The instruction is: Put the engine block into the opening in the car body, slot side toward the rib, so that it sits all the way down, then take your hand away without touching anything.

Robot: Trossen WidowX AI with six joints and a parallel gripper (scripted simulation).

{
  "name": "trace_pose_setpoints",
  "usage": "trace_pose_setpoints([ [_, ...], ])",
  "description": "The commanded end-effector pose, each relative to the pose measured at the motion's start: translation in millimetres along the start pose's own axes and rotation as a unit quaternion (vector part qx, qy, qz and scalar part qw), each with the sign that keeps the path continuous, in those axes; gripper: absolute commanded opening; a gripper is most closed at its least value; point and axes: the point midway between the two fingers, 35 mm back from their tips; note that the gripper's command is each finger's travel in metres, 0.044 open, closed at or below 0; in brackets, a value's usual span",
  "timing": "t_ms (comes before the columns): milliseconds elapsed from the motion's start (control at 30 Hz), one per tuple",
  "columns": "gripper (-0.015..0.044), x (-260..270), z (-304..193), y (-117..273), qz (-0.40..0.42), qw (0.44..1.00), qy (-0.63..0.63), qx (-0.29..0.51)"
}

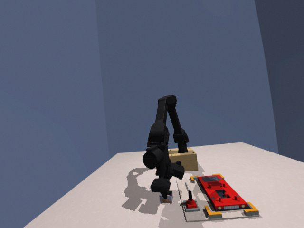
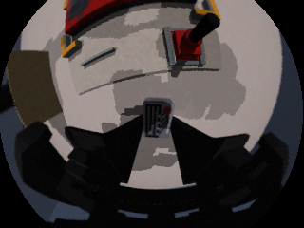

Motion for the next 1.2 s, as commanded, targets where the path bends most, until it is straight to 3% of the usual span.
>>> trace_pose_setpoints([
  [0, 0.0098, -0.3, -0.6, -0.8, 0.000, 1.000, 0.003, 0.001],
  [67, 0.0085, -0.3, -0.6, -0.8, 0.000, 1.000, 0.003, 0.001],
  [200, 0.0000, -1.0, -0.7, 3.6, -0.001, 1.000, 0.003, 0.001],
  [1167, 0.0000, -2.8, 0.7, 94.1, -0.001, 1.000, 0.003, 0.001],
])
Point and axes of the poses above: the point midway between the two fingers, 35 mm back from their tips, its own y axis back along the fingers, its own x axis across the jaws, z = x × y, and after that the axes turned 6 degrees about y, right-handed
